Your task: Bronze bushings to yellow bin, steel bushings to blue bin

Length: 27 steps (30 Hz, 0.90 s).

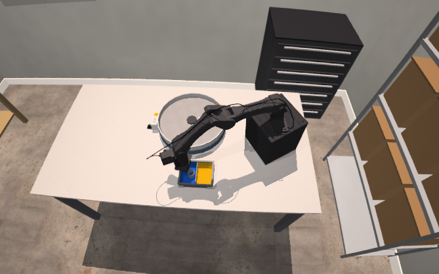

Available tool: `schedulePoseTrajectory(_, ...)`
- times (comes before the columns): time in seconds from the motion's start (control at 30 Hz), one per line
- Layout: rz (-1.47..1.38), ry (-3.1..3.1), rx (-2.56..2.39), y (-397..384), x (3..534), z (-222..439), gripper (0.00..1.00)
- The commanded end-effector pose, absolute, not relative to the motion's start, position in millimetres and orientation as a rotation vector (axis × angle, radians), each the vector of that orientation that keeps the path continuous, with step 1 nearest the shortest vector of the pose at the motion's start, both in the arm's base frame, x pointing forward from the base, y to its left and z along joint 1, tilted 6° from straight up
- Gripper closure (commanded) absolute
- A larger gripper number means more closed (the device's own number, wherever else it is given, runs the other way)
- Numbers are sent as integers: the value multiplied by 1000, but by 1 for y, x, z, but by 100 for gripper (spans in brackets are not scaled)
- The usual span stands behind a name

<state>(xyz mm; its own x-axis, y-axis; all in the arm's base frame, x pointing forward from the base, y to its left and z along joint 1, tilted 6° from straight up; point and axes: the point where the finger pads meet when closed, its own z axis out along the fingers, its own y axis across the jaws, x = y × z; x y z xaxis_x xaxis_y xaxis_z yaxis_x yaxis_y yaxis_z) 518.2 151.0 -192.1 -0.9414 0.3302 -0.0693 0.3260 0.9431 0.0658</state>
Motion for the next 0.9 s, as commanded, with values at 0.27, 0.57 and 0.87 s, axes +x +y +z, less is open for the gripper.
schedulePoseTrajectory(0.27,91,2987,520,146,528,-177,100)
schedulePoseTrajectory(0.57,91,2987,520,146,528,-177,100)
schedulePoseTrajectory(0.87,91,2987,520,146,528,-177,100)
